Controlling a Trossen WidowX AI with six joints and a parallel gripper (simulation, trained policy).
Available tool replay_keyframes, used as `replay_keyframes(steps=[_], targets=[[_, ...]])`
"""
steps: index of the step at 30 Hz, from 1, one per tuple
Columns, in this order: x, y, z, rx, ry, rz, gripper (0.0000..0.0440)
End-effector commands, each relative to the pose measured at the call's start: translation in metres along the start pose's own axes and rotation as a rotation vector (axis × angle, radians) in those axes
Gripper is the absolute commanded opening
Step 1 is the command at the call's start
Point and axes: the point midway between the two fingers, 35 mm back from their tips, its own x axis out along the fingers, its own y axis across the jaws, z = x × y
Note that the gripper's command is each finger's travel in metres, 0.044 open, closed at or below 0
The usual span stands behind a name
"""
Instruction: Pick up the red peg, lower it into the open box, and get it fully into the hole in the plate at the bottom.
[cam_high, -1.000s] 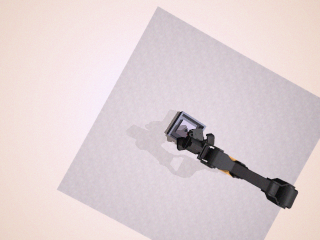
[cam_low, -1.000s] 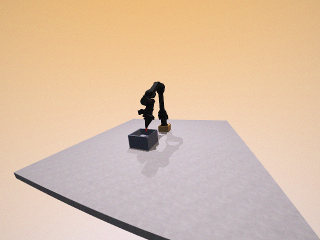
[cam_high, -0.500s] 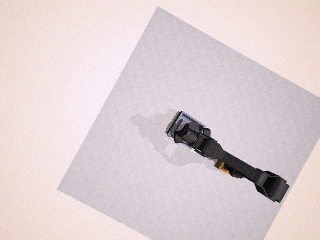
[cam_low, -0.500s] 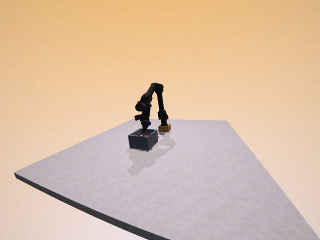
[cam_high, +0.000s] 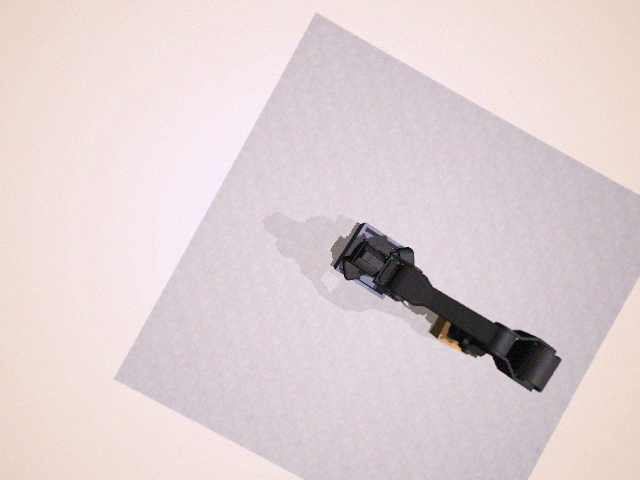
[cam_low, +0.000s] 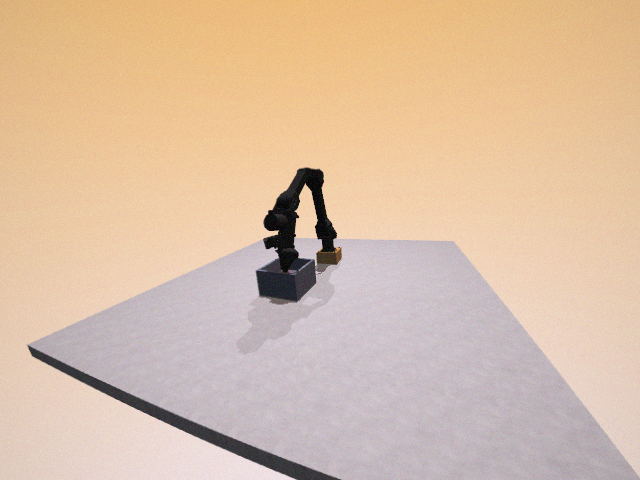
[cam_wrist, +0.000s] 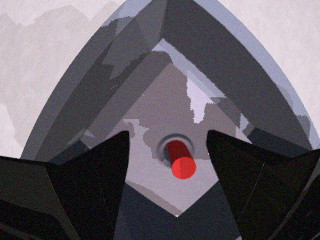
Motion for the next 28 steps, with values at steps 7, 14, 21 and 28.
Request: replay_keyframes(steps=[7, 14, 21, 28], targets=[[-0.001, 0.011, 0.031, -0.038, -0.036, -0.003, 0.0440], [-0.006, 0.017, 0.055, -0.028, -0.093, 0.017, 0.0440], [-0.012, 0.019, 0.079, -0.010, -0.152, 0.030, 0.0440], [-0.015, 0.020, 0.088, -0.002, -0.175, 0.036, 0.0440]])
